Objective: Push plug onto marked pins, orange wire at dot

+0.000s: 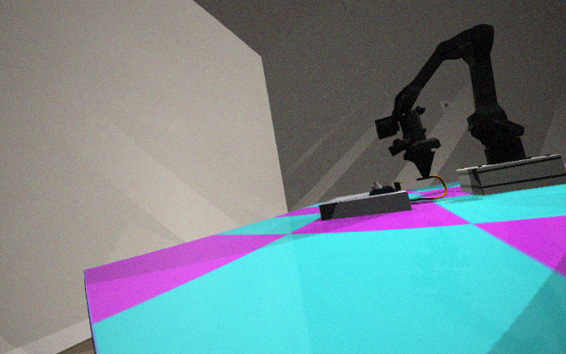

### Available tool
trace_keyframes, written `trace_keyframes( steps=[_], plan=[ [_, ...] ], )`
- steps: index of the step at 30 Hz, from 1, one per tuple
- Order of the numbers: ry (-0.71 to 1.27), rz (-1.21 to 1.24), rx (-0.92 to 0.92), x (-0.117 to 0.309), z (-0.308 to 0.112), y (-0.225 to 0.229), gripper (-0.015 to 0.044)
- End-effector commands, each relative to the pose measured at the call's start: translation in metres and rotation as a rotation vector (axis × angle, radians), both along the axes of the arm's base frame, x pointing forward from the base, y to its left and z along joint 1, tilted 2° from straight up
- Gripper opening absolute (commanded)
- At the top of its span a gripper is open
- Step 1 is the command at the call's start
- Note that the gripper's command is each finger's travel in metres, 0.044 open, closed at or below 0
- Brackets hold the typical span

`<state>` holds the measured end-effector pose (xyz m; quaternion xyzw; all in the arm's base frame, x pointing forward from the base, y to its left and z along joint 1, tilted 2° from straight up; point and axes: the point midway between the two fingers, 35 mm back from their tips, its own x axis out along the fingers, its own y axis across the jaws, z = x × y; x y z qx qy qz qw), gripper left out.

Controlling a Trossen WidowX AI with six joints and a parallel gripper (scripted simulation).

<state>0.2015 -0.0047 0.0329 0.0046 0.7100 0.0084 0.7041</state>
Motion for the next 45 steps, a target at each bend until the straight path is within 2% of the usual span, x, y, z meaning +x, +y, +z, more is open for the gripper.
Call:
trace_keyframes(
  steps=[1,10,45],
  plan=[
    [0.001,0.005,-0.003,0.005,-0.002,0.0,0.0],
    [-0.001,0.005,-0.003,0.034,0.002,0.002,0.0],
    [-0.003,0.005,-0.003,0.052,0.001,0.001,0.0]
  ],
)
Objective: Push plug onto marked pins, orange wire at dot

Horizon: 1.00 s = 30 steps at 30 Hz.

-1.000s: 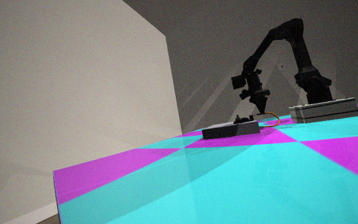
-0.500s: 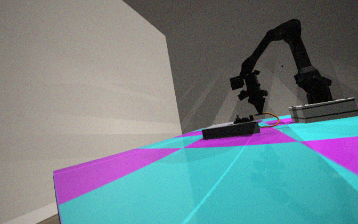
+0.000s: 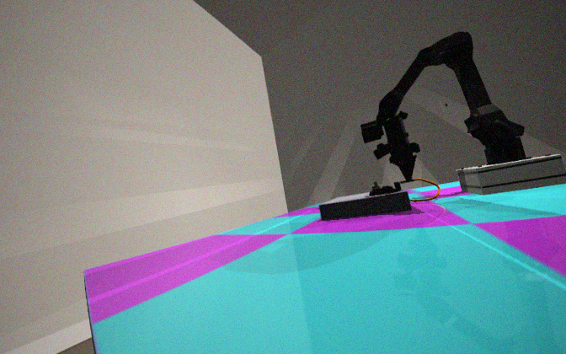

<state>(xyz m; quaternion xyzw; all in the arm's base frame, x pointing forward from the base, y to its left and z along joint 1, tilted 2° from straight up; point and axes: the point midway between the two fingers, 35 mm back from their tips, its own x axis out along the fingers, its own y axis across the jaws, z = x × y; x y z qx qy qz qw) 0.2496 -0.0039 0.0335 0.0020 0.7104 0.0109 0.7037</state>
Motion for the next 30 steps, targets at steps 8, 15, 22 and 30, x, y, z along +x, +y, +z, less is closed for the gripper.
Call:
trace_keyframes(
  steps=[8,15,22,30],
  plan=[
    [-0.005,-0.003,-0.003,0.009,0.0,0.0,0.0],
    [-0.004,-0.003,-0.003,0.007,-0.003,0.0,0.0079],
    [-0.004,-0.003,-0.003,0.007,0.004,-0.001,0.0263],
    [-0.005,-0.003,-0.003,0.007,0.057,-0.002,0.044]
  ],
)
